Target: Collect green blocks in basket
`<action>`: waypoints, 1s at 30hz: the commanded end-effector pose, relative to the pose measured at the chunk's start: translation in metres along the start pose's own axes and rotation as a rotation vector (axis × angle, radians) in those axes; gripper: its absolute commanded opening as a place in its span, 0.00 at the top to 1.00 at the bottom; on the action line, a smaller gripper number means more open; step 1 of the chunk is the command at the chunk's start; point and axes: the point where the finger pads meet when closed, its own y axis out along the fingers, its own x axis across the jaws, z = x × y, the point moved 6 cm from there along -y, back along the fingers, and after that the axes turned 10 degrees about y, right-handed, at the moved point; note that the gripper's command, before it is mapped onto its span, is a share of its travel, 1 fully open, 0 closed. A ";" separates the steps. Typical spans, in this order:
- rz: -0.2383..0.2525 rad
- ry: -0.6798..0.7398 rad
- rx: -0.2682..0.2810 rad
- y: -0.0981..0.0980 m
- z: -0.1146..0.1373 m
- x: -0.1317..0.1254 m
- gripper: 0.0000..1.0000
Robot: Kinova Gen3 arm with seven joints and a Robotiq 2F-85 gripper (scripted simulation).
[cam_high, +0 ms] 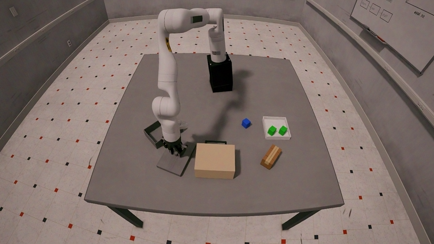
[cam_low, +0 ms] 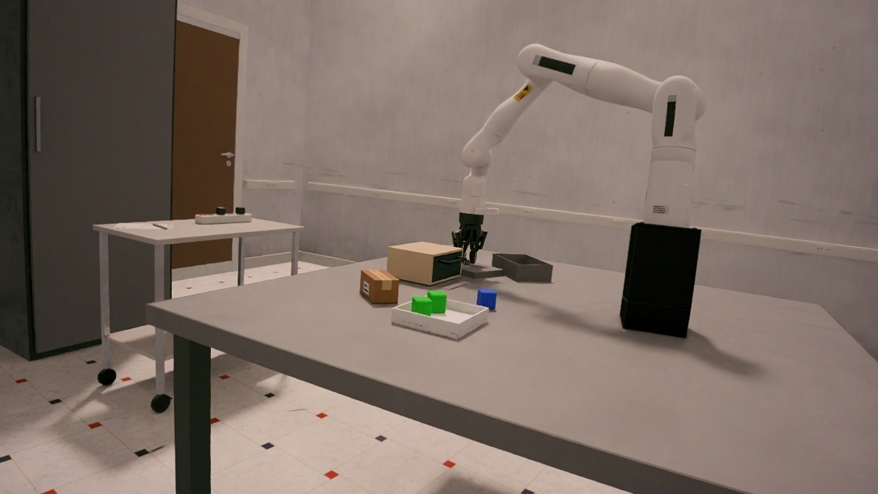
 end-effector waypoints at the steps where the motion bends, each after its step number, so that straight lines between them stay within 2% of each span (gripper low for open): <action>1: -0.001 0.000 -0.002 -0.001 -0.001 0.000 0.52; 11: -0.001 0.000 -0.002 -0.001 -0.001 0.000 0.52; 12: -0.001 0.000 -0.002 -0.001 -0.001 0.000 0.90; 30: -0.001 0.000 -0.002 -0.001 -0.001 0.000 0.90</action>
